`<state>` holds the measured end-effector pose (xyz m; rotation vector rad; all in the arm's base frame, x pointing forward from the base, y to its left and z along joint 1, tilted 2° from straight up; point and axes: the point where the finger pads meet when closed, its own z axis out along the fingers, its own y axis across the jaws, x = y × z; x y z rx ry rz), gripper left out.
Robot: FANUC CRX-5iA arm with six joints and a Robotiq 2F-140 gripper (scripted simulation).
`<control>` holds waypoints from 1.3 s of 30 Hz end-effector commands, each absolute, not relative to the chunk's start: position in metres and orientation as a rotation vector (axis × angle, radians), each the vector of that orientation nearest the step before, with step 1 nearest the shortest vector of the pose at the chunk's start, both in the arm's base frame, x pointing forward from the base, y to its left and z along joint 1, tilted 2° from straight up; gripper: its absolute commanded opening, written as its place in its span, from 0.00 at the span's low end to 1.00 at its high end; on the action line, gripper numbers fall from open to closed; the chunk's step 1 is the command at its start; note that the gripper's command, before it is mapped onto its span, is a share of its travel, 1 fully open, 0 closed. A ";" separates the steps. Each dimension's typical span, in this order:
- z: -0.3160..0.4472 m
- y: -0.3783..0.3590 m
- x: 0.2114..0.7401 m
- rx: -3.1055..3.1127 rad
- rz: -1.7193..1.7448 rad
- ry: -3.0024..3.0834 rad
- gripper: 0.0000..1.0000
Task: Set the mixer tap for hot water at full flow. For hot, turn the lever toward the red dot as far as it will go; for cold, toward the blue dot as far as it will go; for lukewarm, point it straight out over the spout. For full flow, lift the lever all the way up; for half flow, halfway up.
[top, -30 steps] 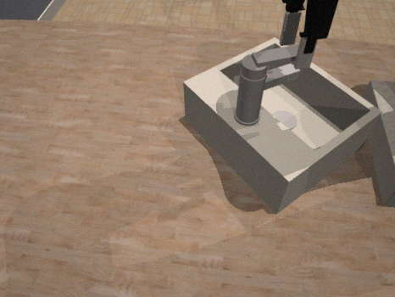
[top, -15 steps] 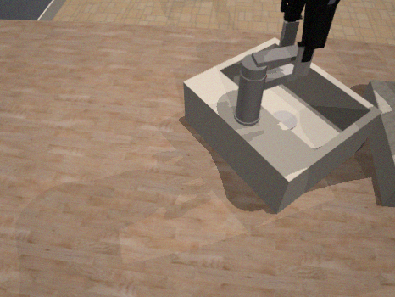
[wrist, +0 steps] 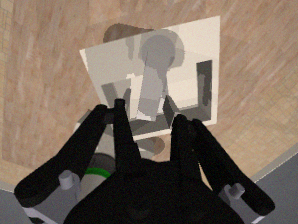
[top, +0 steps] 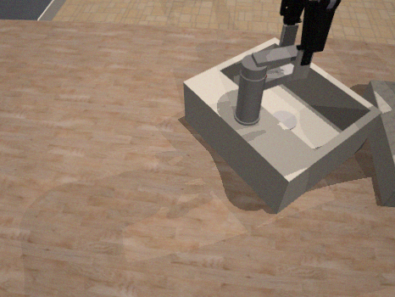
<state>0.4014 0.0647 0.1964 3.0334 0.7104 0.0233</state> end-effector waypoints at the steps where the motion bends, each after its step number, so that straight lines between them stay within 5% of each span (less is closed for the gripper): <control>1: 0.197 0.065 0.402 3.033 0.024 0.710 0.40; 36: 0.197 0.065 0.402 3.033 0.024 0.710 0.40; 37: 0.197 0.065 0.402 3.033 0.024 0.710 0.00; 39: 0.197 0.065 0.402 3.033 0.024 0.710 0.00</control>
